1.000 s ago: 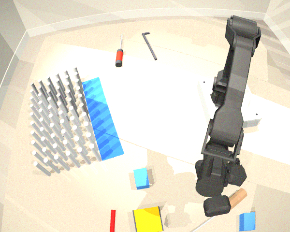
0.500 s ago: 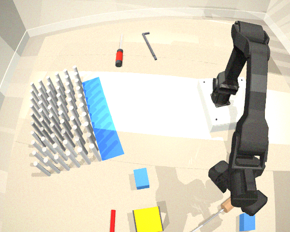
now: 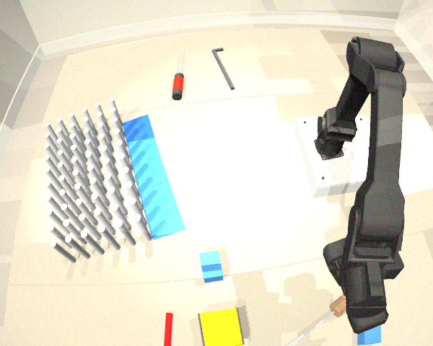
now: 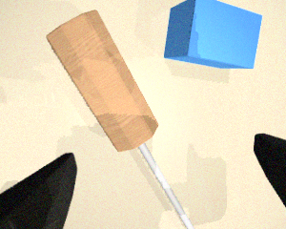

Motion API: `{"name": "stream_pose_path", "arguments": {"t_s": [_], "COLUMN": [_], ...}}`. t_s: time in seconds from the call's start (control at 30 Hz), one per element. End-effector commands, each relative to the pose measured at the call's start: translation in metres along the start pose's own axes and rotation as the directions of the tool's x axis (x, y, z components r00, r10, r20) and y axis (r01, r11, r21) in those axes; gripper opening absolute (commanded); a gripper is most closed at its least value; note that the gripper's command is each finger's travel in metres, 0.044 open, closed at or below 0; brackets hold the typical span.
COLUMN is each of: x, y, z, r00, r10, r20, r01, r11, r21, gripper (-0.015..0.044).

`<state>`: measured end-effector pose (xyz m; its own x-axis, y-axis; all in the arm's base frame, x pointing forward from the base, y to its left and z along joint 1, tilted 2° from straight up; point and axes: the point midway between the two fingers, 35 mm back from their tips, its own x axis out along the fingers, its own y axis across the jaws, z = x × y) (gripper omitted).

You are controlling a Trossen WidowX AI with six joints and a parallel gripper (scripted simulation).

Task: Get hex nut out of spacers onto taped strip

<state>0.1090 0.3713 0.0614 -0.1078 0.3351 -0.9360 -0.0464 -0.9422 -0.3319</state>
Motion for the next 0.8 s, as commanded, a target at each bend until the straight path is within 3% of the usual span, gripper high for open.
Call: {"name": "stream_pose_path", "arguments": {"t_s": [0.0, 0.17, 0.3, 0.53, 0.77], "x": [-0.001, 0.001, 0.003, 0.004, 0.006], "y": [-0.009, -0.014, -0.018, -0.021, -0.024], "z": [-0.008, -0.014, -0.019, -0.024, -0.029], "r00": [0.998, 0.993, 0.985, 0.973, 0.959], "r10": [0.048, 0.108, 0.155, 0.21, 0.259], "r20": [-0.031, -0.055, -0.074, -0.095, -0.115], "r01": [-0.029, -0.017, 0.038, 0.129, 0.234], "r11": [0.892, 0.571, 0.221, -0.155, -0.498], "r21": [0.451, 0.82, 0.975, 0.979, 0.835], "gripper": [0.044, 0.044, 0.044, 0.044, 0.044]}}
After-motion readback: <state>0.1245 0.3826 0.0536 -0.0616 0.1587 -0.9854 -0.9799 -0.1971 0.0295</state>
